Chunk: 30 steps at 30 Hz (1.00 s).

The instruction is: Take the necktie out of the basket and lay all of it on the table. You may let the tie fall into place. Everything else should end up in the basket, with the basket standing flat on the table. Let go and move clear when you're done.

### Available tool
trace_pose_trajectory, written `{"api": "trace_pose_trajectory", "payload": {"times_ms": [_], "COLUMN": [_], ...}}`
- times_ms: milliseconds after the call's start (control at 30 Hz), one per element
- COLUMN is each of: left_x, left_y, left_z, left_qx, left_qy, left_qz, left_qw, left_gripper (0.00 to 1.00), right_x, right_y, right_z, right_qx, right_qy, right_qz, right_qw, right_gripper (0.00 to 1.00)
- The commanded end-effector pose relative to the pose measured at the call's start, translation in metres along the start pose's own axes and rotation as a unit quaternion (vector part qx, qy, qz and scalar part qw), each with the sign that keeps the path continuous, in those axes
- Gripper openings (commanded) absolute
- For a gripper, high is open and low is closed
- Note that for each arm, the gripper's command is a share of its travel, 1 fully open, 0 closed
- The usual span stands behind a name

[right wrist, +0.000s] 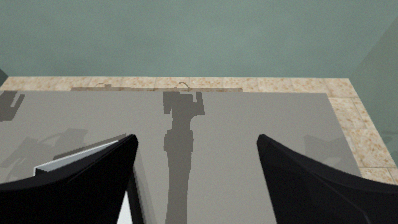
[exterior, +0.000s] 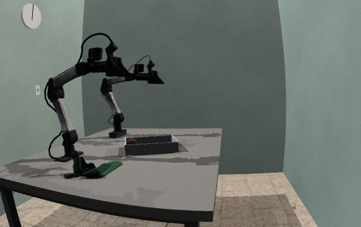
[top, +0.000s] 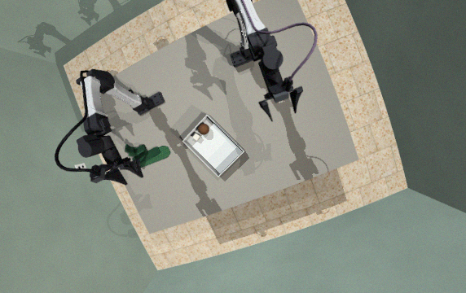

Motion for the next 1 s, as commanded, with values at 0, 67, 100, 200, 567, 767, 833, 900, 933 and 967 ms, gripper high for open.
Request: {"api": "trace_pose_trajectory", "payload": {"times_ms": [0, 67, 100, 200, 567, 767, 833, 900, 933, 967], "left_x": [-0.002, -0.002, -0.002, 0.0, 0.003, 0.004, 0.005, 0.005, 0.005, 0.006], "left_y": [-0.004, -0.004, -0.004, -0.004, -0.002, -0.002, -0.002, -0.002, -0.001, -0.001], "left_z": [-0.01, -0.008, -0.007, -0.002, 0.012, 0.018, 0.02, 0.022, 0.023, 0.024], "left_qx": [-0.027, -0.027, -0.027, -0.027, -0.027, -0.027, -0.027, -0.027, -0.027, -0.027], "left_qy": [0.0, 0.0, 0.0, 0.0, 0.0, 0.0, 0.0, 0.0, 0.0, 0.0], "left_qz": [0.006, 0.006, 0.006, 0.006, 0.006, 0.006, 0.006, 0.006, 0.006, 0.006], "left_qw": [1.0, 1.0, 1.0, 1.0, 1.0, 1.0, 1.0, 1.0, 1.0, 1.0], "left_gripper": [1.0, 1.0, 1.0, 1.0, 1.0, 1.0, 1.0, 1.0, 1.0, 1.0], "right_x": [-0.001, -0.001, -0.001, -0.001, -0.001, -0.001, -0.001, -0.001, -0.001, -0.001], "right_y": [0.001, 0.001, 0.001, 0.001, 0.001, 0.001, 0.001, 0.001, 0.001, 0.001], "right_z": [-0.006, -0.006, -0.006, -0.006, -0.006, -0.006, -0.006, -0.006, -0.006, -0.006], "right_qx": [-0.002, -0.002, -0.002, -0.002, -0.002, -0.002, -0.002, -0.002, -0.002, -0.002], "right_qy": [0.002, 0.002, 0.002, 0.002, 0.002, 0.002, 0.002, 0.002, 0.002, 0.002], "right_qz": [0.003, 0.003, 0.003, 0.003, 0.003, 0.003, 0.003, 0.003, 0.003, 0.003], "right_qw": [1.0, 1.0, 1.0, 1.0, 1.0, 1.0, 1.0, 1.0, 1.0, 1.0], "right_gripper": [1.0, 1.0, 1.0, 1.0, 1.0, 1.0, 1.0, 1.0, 1.0, 1.0]}}
Point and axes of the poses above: on each arm, the point where the finger pads meet when closed, its own y axis out along the fingers, its own x axis across the jaws, z = x × y, the point moved 2 cm from there along -y, back along the fingers, and after that the axes turned 14 degrees about -y, right-handed, at the moved point
